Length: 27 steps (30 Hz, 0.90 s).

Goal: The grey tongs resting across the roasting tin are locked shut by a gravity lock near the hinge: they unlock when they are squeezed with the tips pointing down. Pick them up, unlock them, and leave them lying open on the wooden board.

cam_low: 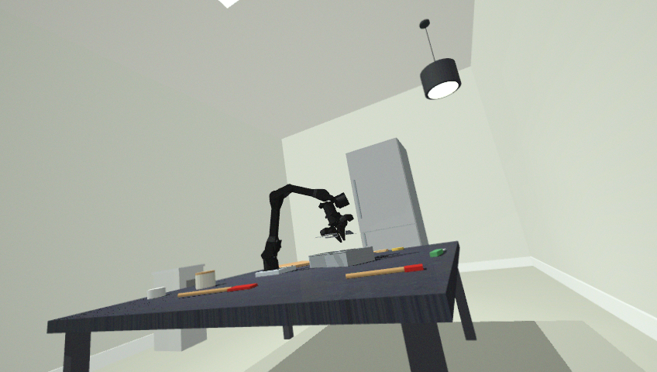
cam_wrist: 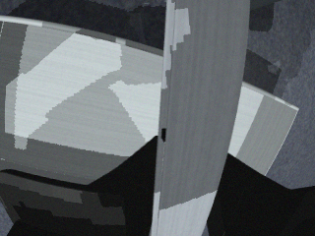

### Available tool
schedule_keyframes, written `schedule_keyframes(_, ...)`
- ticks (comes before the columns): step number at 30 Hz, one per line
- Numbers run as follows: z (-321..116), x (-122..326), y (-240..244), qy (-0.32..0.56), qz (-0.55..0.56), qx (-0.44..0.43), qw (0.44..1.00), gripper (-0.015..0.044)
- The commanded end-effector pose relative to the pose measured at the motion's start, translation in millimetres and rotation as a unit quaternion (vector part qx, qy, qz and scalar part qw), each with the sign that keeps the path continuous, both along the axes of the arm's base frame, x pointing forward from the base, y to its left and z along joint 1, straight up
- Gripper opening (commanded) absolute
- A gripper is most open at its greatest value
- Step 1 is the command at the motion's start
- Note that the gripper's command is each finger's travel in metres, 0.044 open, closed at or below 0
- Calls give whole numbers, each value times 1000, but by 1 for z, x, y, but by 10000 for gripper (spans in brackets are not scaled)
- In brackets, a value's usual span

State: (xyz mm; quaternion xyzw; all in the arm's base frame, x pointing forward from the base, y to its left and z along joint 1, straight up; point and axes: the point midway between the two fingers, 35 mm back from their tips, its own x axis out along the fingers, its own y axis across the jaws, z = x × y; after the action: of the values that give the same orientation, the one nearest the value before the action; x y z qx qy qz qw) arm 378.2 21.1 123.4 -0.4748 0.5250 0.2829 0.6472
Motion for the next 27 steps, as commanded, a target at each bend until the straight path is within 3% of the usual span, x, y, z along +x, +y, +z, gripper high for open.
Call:
schedule_keyframes(1,2,2,2,20,4,12,1000,-150)
schedule_keyframes(17,4,-3,7,125,-3,65,990,-150)
schedule_keyframes(27,2,-5,9,131,-5,64,989,-150)
